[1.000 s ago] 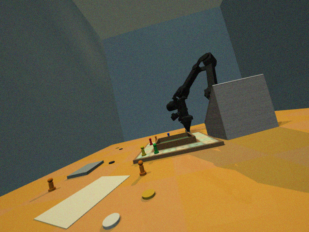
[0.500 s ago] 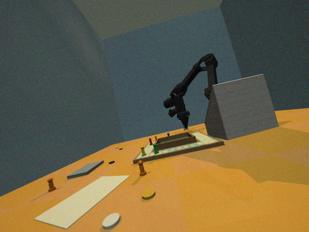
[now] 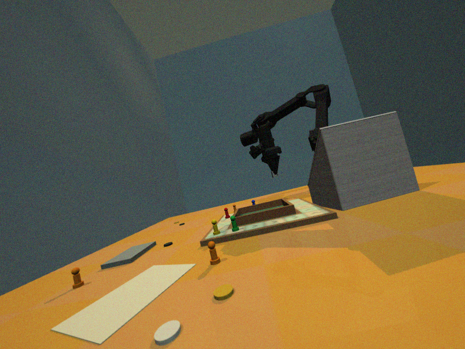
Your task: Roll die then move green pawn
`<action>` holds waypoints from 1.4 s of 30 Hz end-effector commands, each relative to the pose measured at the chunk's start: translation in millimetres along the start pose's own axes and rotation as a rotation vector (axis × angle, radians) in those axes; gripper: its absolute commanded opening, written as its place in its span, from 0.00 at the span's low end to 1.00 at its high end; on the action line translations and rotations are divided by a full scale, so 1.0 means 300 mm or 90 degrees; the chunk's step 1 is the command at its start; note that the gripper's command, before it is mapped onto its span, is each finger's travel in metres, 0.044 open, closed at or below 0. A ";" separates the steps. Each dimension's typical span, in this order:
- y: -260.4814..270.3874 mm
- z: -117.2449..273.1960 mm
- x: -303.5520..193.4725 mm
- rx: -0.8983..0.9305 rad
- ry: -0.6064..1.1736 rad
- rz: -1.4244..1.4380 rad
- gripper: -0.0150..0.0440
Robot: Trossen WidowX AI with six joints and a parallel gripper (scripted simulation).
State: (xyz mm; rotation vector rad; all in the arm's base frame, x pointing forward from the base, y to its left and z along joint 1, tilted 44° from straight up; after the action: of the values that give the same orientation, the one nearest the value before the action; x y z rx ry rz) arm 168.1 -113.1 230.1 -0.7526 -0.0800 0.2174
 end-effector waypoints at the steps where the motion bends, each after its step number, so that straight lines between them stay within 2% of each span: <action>1: -0.013 0.055 -0.019 -0.009 -0.005 -0.002 0.25; 7: -0.002 0.052 0.003 -0.005 -0.008 0.023 0.25; 18: 0.116 0.012 0.173 0.018 -0.020 0.230 0.25; 42: 0.499 -0.050 0.414 0.019 -0.020 0.714 0.25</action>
State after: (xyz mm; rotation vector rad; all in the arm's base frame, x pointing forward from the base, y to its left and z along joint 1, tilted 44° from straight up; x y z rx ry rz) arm 264.0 1.6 127.4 -0.6979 0.2906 1.2163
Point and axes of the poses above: the point midway between the two fingers, 35 mm back from their tips, its own z axis back along the fingers, its own y axis across the jaws, x = y × z, the point moved 2 cm from there along z, back along the fingers, and after that the axes turned 8 degrees about z, right-handed, at the moved point
